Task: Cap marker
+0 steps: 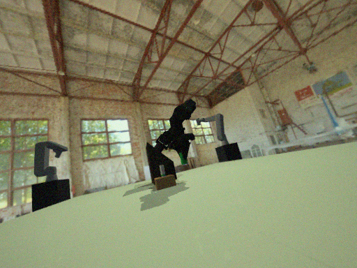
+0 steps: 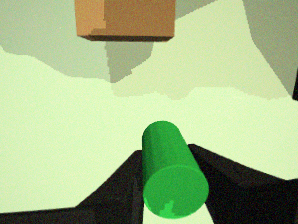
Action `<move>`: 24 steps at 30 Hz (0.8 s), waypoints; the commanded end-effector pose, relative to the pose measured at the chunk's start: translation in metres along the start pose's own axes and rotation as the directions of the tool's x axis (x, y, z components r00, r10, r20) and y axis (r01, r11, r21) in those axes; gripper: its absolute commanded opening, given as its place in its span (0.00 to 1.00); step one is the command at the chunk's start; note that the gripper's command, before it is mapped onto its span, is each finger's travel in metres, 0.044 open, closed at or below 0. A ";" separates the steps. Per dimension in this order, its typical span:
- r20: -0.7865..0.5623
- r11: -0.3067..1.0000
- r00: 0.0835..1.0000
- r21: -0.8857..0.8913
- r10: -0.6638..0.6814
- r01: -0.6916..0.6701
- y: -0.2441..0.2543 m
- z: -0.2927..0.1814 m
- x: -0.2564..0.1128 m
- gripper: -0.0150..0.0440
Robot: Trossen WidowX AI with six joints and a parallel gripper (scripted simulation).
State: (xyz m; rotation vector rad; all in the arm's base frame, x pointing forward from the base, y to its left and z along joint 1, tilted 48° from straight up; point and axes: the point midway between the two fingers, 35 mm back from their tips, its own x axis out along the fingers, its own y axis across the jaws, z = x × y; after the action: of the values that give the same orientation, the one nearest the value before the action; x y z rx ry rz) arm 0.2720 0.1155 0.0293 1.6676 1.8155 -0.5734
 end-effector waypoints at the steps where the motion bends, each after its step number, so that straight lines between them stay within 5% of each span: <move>1: 0.011 1.000 1.000 -0.003 0.002 -0.002 0.005 0.012 -0.005 0.25; 24: 0.007 1.000 1.000 -0.004 0.000 0.000 0.015 0.091 -0.038 0.25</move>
State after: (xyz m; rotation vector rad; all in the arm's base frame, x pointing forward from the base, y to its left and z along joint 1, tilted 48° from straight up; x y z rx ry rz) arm 0.2984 0.0368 -0.0060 1.6646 1.8132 -0.5769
